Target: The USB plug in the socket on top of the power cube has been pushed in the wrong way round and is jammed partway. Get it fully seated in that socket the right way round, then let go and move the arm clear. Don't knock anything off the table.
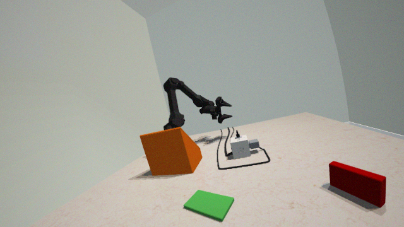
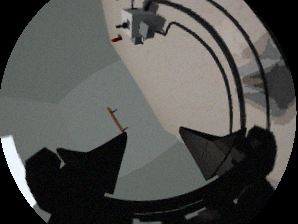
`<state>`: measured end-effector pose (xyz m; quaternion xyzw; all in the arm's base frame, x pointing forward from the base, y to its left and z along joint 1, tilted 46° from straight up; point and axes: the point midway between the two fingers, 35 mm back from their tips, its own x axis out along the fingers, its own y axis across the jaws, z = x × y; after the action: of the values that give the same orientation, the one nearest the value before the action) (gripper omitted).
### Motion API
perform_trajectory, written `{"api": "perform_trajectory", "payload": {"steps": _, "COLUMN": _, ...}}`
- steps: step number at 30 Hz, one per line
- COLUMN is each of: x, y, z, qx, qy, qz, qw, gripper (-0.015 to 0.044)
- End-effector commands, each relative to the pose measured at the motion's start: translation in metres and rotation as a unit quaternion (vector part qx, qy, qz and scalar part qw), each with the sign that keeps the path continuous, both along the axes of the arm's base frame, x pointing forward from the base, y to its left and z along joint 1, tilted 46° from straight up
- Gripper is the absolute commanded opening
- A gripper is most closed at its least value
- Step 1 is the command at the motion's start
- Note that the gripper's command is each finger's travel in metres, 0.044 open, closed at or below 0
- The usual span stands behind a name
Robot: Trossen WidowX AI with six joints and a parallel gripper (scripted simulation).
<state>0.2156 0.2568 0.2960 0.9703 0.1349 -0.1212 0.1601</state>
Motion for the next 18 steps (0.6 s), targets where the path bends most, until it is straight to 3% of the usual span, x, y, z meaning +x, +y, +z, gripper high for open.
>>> {"api": "perform_trajectory", "payload": {"steps": 1, "x": 0.001, "y": 0.000, "z": -0.001, "qx": 0.003, "qy": 0.002, "qz": -0.002, "qw": 1.000, "gripper": 0.0426}}
{"api": "perform_trajectory", "payload": {"steps": 6, "x": 0.023, "y": -0.009, "z": -0.021, "qx": 0.096, "qy": 0.063, "qz": -0.055, "qw": 0.992, "gripper": 0.0440}}
{"api": "perform_trajectory", "payload": {"steps": 10, "x": 0.045, "y": -0.017, "z": -0.055, "qx": 0.237, "qy": 0.163, "qz": -0.132, "qw": 0.949, "gripper": 0.0440}}
{"api": "perform_trajectory", "payload": {"steps": 14, "x": 0.063, "y": -0.029, "z": -0.089, "qx": 0.372, "qy": 0.254, "qz": -0.236, "qw": 0.861, "gripper": 0.0440}}
{"api": "perform_trajectory", "payload": {"steps": 18, "x": 0.075, "y": -0.046, "z": -0.121, "qx": 0.491, "qy": 0.322, "qz": -0.358, "qw": 0.726, "gripper": 0.0440}}
